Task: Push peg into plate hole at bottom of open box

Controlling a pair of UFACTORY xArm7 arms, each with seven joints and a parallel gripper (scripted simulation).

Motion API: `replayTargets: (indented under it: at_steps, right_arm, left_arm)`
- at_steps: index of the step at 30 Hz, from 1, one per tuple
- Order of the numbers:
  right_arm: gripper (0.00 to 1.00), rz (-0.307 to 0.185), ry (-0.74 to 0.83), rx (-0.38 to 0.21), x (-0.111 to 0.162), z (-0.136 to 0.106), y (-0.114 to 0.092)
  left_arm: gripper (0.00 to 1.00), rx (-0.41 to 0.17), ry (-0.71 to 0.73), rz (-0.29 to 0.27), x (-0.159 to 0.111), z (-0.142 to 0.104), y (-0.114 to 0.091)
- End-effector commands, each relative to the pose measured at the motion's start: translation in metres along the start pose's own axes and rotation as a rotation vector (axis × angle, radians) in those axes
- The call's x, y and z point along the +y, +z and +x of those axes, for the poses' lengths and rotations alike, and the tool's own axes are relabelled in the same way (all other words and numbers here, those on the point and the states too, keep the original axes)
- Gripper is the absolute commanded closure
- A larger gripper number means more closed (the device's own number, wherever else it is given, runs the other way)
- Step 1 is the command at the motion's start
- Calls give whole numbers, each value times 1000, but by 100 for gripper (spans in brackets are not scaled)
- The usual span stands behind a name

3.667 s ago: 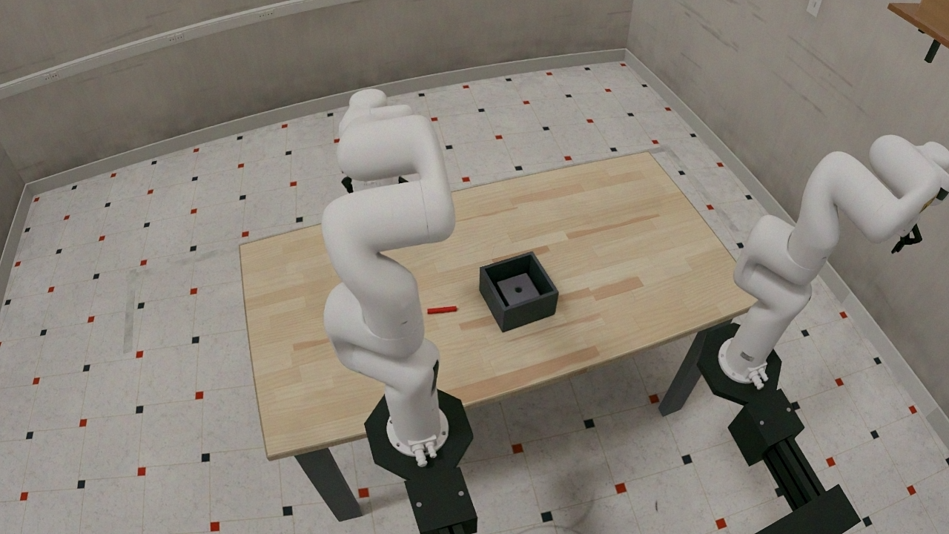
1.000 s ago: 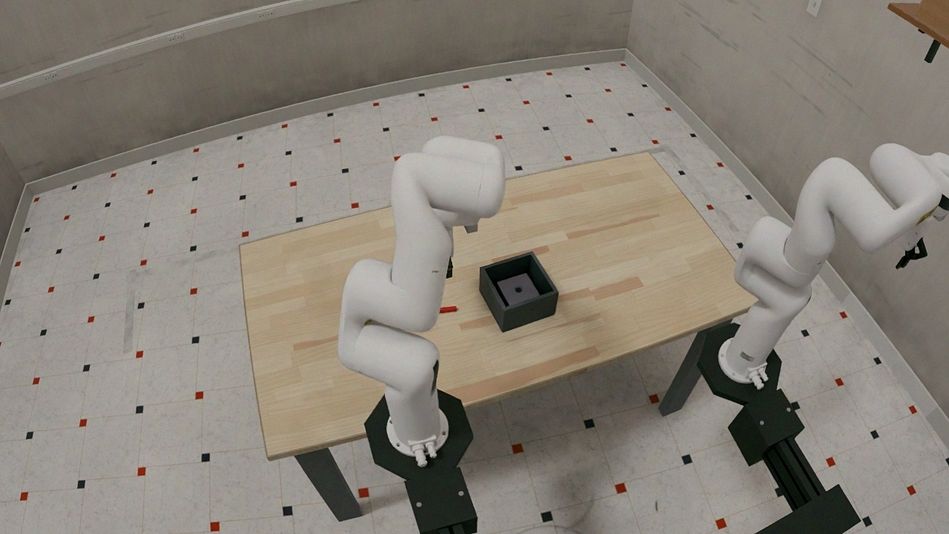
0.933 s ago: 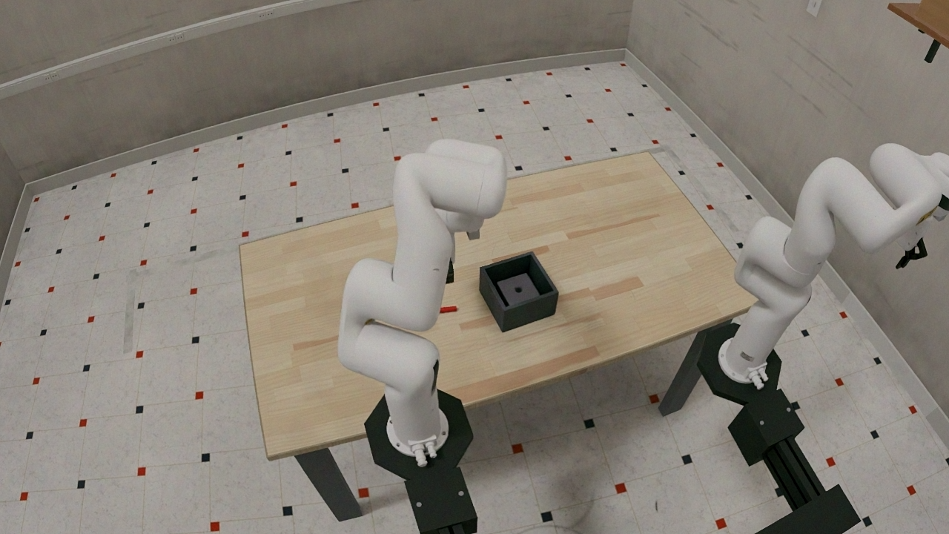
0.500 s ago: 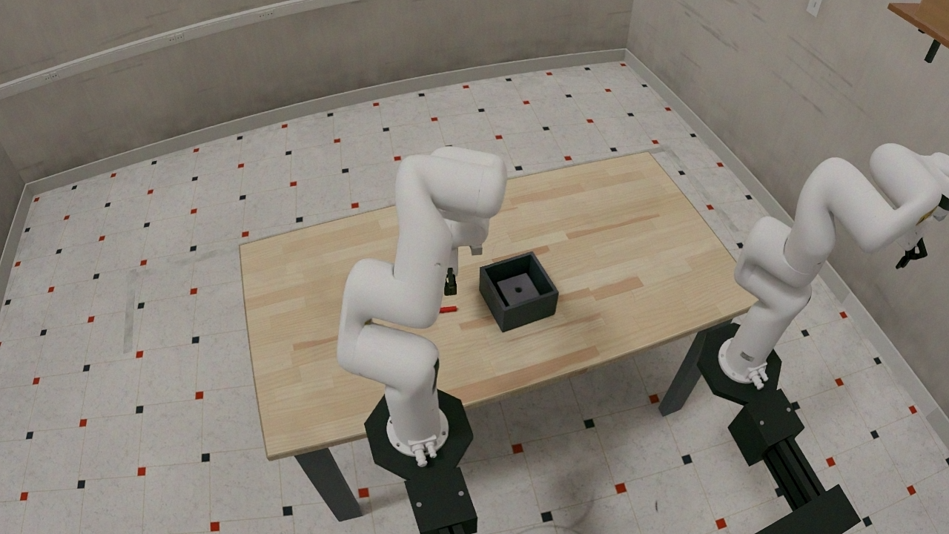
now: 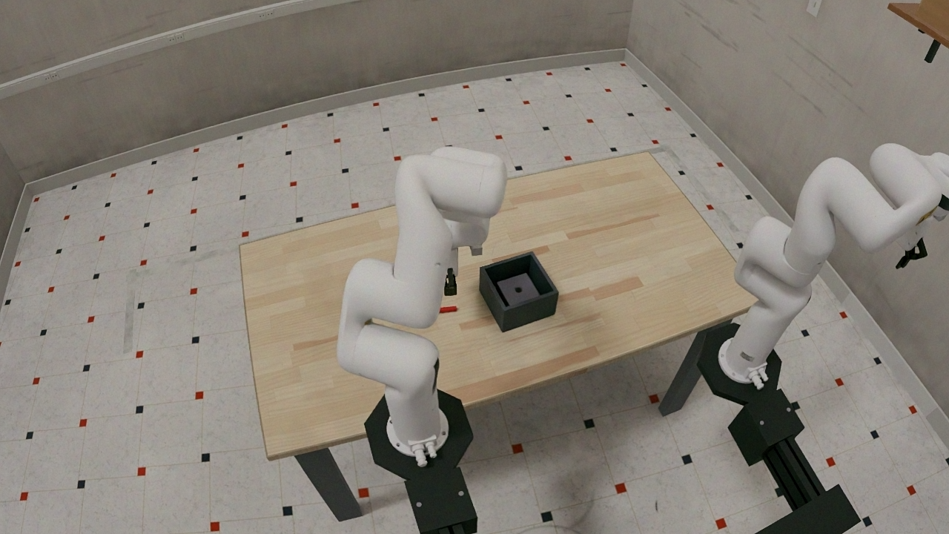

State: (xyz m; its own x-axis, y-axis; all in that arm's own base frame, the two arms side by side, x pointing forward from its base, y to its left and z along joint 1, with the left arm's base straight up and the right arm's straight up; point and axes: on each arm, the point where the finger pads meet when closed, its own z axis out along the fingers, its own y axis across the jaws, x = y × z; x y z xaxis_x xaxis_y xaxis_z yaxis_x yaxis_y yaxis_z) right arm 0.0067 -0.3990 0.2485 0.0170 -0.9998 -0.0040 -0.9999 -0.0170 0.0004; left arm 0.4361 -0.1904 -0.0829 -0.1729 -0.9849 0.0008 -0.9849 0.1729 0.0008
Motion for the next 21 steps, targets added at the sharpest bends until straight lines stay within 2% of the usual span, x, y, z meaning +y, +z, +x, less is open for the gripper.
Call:
replayTargets:
  at_steps: [1, 7, 8, 21]
  right_arm:
    - [0, 0, 0, 4, 0, 1, -2]
    - [0, 0, 0, 4, 0, 1, -2]
    - [0, 0, 0, 4, 0, 1, -2]
    - [0, 0, 0, 4, 0, 1, -2]
  left_arm:
    - [0, 1, 0, 4, -2, 0, -2]
    - [0, 1, 0, 4, -2, 0, -2]
    - [56, 1, 0, 4, -2, 0, -2]
    - [56, 1, 0, 4, -2, 0, -2]
